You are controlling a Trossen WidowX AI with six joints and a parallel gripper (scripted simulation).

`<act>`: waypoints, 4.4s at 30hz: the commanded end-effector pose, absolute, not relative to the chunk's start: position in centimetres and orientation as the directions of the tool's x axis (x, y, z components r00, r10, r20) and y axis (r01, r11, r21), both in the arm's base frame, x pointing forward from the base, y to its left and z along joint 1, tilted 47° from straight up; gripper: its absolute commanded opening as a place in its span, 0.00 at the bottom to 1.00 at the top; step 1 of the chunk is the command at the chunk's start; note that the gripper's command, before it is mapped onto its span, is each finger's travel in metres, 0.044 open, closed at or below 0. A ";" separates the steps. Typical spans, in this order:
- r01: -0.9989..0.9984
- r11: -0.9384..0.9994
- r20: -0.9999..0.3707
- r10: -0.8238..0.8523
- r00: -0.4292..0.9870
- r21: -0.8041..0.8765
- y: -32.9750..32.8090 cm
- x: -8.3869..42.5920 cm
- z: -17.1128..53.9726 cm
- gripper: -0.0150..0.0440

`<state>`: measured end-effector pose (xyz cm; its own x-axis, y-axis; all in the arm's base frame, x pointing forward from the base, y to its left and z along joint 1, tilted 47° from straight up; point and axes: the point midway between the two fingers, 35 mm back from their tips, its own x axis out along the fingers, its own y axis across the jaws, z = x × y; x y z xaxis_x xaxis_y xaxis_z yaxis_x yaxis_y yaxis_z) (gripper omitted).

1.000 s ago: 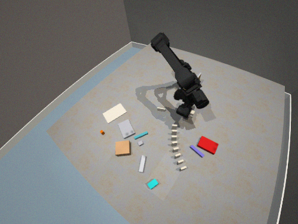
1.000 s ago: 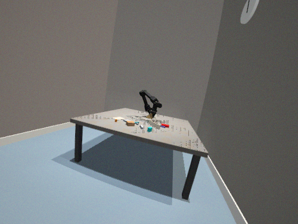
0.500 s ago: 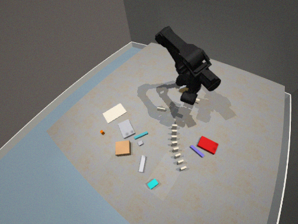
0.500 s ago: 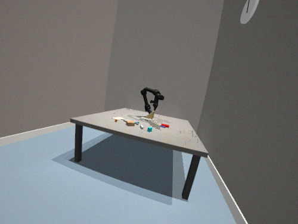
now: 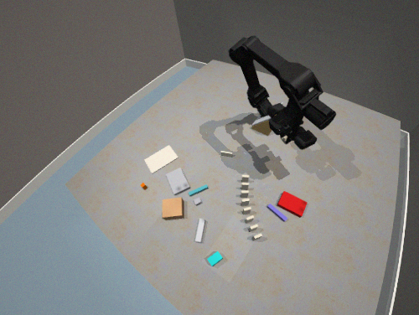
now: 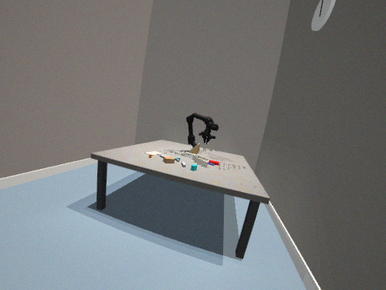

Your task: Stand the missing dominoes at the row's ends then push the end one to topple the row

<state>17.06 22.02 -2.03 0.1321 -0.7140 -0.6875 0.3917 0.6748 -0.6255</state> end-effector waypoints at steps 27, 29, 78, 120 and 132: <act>-0.037 0.626 -0.571 -0.683 0.455 -0.779 22.5 14.8 -6.7 0.44; -0.028 0.620 -0.544 -0.666 0.511 -0.784 22.3 14.7 -7.0 0.44; -0.097 0.693 -0.044 0.093 0.995 -0.715 21.2 11.9 -6.7 0.44; -0.107 0.688 -0.058 0.094 0.994 -0.718 16.5 13.2 -13.7 0.44; -0.103 0.687 -0.054 0.093 0.994 -0.719 15.1 13.6 -14.5 0.44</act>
